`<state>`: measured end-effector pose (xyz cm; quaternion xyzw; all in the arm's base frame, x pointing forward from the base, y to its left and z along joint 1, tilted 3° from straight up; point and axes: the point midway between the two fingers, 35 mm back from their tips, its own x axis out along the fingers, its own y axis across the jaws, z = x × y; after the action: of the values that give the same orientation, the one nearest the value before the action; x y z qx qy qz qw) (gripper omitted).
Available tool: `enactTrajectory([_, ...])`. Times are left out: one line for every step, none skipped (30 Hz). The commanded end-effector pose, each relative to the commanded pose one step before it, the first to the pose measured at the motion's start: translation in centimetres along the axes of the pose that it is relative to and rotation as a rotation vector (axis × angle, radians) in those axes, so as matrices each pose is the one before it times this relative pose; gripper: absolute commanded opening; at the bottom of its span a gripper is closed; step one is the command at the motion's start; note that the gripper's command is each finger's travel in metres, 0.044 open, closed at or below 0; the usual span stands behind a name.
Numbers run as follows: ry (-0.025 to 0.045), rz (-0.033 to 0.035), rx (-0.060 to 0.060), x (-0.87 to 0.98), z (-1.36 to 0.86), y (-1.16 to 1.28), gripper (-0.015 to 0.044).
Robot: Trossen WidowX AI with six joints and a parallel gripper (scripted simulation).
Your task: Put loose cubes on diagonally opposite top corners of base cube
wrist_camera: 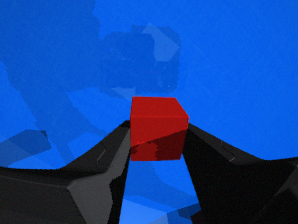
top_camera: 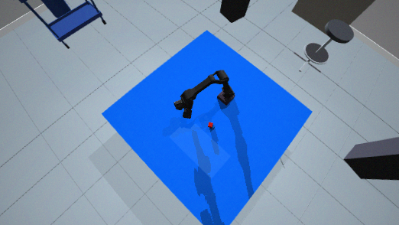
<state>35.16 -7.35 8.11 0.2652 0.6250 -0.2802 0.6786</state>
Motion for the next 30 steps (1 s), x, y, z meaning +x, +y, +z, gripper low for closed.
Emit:
enactTrajectory([-0.0015,0.00662,0.008,-1.033,0.053,0.099,0.0105])
enactTrajectory([0.00052,-0.00042,0.0007,-0.197,-0.014,-0.015,0.0105])
enactTrajectory([0.00052,-0.00042,0.0007,-0.197,-0.016,-0.016,0.0105])
enactTrajectory([0.00052,-0.00042,0.0007,-0.198,-0.017,-0.017,0.0105])
enactTrajectory([0.00052,-0.00042,0.0007,-0.198,-0.018,-0.018,0.0105])
enactTrajectory([0.00052,-0.00042,0.0007,-0.198,-0.019,-0.019,0.0105])
enactTrajectory([0.00052,-0.00042,0.0007,-0.198,-0.02,-0.019,0.0105])
enactTrajectory([0.00052,-0.00042,0.0007,-0.198,-0.022,-0.02,0.0105])
enactTrajectory([0.00052,-0.00043,0.0007,-0.198,-0.023,-0.021,0.0105])
enactTrajectory([0.00052,-0.00043,0.0007,-0.198,-0.024,-0.022,0.0105])
enactTrajectory([0.00052,-0.00043,0.0007,-0.198,-0.025,-0.023,0.0105])
enactTrajectory([0.00052,-0.00043,0.0007,-0.199,-0.026,-0.024,0.0105])
enactTrajectory([0.00052,-0.00043,0.0007,-0.199,-0.028,-0.025,0.0105])
enactTrajectory([0.00053,-0.00043,0.0007,-0.199,-0.029,-0.026,0.0105])
enactTrajectory([0.00053,-0.00043,0.0007,-0.199,-0.03,-0.027,0.0105])
enactTrajectory([0.00053,-0.00043,0.0007,-0.199,-0.031,-0.027,0.0105])
enactTrajectory([0.00053,-0.00043,0.0007,-0.199,-0.032,-0.028,0.0105])
enactTrajectory([0.00053,-0.00044,0.0007,-0.199,-0.033,-0.029,0.0105])
enactTrajectory([0.00053,-0.00044,0.0007,-0.199,-0.035,-0.03,0.0105])
enactTrajectory([0.00053,-0.00044,0.0007,-0.199,-0.036,-0.031,0.0105])
enactTrajectory([0.00053,-0.00044,0.0007,-0.199,-0.037,-0.032,0.0105])
enactTrajectory([0.00053,-0.00044,0.0007,-0.199,-0.038,-0.033,0.0105])
enactTrajectory([0.00044,-0.00036,0.0006,-0.164,-0.032,-0.028,0.0105])
enactTrajectory([0.00026,-0.00022,0.0004,-0.098,-0.02,-0.017,0.0105])
enactTrajectory([0.00009,-0.00007,0.0001,-0.033,-0.007,-0.006,0.0105])
enactTrajectory([0.00006,0.00004,0.0,0.002,-0.039,0.038,0.0105])
enactTrajectory([0.00017,0.00012,-0.0001,0.006,-0.118,0.114,0.0105])
enactTrajectory([0.00028,0.0002,-0.0002,0.011,-0.198,0.189,0.0105])
enactTrajectory([0.00033,0.00024,-0.0002,0.013,-0.242,0.226,0.0105])
enactTrajectory([0.00033,0.00023,-0.0002,0.013,-0.244,0.224,0.0105])
